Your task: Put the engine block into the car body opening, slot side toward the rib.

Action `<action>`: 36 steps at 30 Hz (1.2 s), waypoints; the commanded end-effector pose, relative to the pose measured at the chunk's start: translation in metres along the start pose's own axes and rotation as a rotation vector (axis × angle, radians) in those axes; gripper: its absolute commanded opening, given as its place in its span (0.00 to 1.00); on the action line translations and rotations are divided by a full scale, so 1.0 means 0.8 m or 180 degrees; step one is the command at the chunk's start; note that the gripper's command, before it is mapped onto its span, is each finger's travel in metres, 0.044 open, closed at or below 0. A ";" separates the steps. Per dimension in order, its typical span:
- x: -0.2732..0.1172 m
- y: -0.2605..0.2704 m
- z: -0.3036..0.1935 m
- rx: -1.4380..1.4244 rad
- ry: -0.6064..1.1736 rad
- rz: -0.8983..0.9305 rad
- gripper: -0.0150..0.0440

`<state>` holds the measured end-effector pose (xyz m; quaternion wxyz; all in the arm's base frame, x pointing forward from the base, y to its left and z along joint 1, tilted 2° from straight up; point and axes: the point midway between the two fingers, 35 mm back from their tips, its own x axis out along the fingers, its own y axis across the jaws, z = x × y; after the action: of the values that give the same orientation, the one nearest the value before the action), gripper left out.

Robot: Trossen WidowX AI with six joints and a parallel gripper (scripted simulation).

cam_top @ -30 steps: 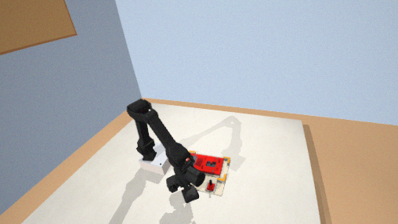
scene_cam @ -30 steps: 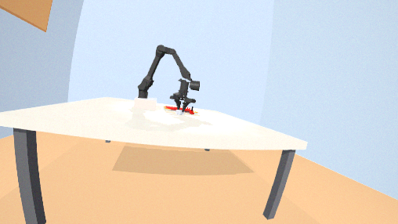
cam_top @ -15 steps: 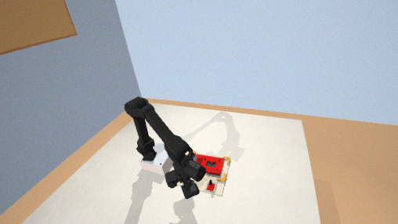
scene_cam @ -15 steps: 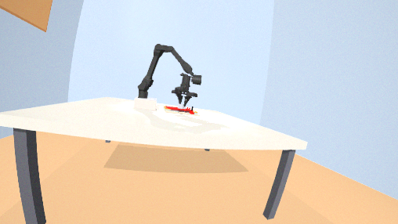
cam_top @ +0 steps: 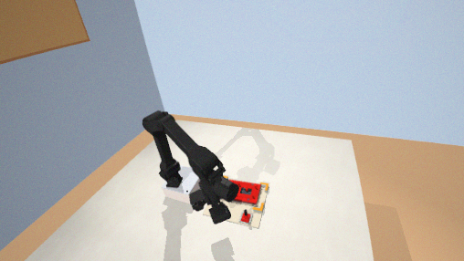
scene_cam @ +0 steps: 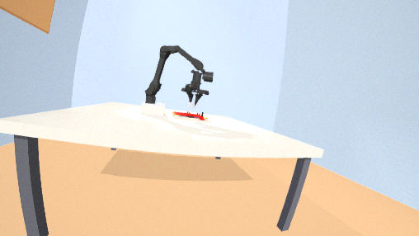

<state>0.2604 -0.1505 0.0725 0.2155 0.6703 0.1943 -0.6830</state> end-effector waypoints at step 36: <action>-0.015 -0.029 -0.081 -0.2654 0.0018 0.0032 0.25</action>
<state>0.2966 -0.1017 0.0843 0.4447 0.5489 0.4266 -0.5648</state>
